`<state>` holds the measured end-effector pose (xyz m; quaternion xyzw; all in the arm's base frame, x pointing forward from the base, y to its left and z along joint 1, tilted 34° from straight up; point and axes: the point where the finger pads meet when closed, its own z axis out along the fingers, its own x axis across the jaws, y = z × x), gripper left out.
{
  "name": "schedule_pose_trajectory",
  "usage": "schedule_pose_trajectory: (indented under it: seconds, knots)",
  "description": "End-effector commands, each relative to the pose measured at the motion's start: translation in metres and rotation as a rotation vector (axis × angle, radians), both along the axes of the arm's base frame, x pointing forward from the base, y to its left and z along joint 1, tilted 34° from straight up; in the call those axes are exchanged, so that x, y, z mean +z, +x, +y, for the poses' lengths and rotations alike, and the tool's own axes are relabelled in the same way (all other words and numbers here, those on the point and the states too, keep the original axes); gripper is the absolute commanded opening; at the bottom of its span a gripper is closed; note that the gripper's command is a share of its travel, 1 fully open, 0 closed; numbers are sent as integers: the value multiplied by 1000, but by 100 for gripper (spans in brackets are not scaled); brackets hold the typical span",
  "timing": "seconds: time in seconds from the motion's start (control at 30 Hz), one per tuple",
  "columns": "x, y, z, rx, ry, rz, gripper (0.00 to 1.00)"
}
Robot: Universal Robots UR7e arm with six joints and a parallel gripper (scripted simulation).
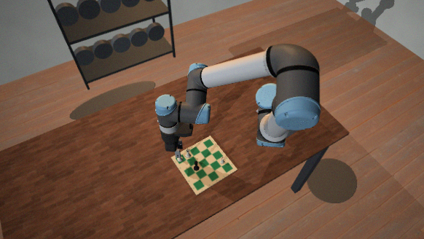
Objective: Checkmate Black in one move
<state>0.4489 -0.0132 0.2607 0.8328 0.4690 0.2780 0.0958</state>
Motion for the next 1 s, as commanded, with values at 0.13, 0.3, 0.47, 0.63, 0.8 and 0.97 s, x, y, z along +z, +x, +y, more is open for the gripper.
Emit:
schedule_pose_trajectory:
  seconds: [0.13,0.3,0.47,0.63,0.8,0.97]
  knots:
    - [0,0,0,0,-1,-1,79]
    - [0,0,0,0,-1,-1,79]
    - [0,0,0,0,-1,-1,79]
    - [0,0,0,0,-1,-1,79]
    - [-1,1,0,0,-1,-1,79]
    - [-3,3,0,0,-1,-1,79]
